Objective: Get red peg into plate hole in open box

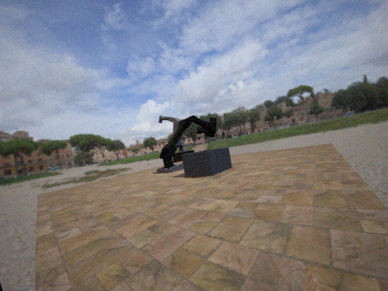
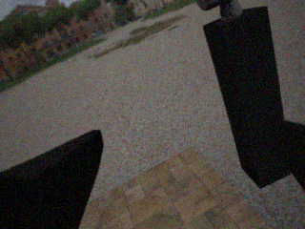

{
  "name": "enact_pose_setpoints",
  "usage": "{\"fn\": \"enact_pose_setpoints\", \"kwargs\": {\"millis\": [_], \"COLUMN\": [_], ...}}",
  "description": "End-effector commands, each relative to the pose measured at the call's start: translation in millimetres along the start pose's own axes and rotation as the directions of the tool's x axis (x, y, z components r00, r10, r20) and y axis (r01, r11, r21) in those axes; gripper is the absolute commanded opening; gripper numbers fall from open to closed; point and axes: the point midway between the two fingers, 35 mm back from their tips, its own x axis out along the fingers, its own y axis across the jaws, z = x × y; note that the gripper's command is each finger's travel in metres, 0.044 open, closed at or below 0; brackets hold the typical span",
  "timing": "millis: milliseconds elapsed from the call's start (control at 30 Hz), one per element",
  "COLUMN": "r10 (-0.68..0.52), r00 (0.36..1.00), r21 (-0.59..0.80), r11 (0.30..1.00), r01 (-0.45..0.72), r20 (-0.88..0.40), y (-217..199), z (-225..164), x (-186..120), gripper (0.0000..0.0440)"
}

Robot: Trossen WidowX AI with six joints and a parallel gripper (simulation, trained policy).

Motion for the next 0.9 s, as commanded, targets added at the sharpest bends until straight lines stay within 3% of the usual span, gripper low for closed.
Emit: {"fn": "enact_pose_setpoints", "kwargs": {"millis": [0, 533, 700, 867], "r10": [-0.029, -0.178, -0.268, -0.375], "r00": [0.999, 0.979, 0.955, 0.919], "r21": [-0.022, -0.145, -0.09, 0.053], "r11": [0.999, 0.971, 0.956, 0.927], "r01": [0.03, 0.192, 0.28, 0.371], "r20": [0.016, 0.101, 0.123, 0.124], "y": [19, 107, 121, 121], "z": [33, 134, 144, 135], "x": [-15, -83, -111, -141], "gripper": [0.044, 0.044, 0.044, 0.044]}}
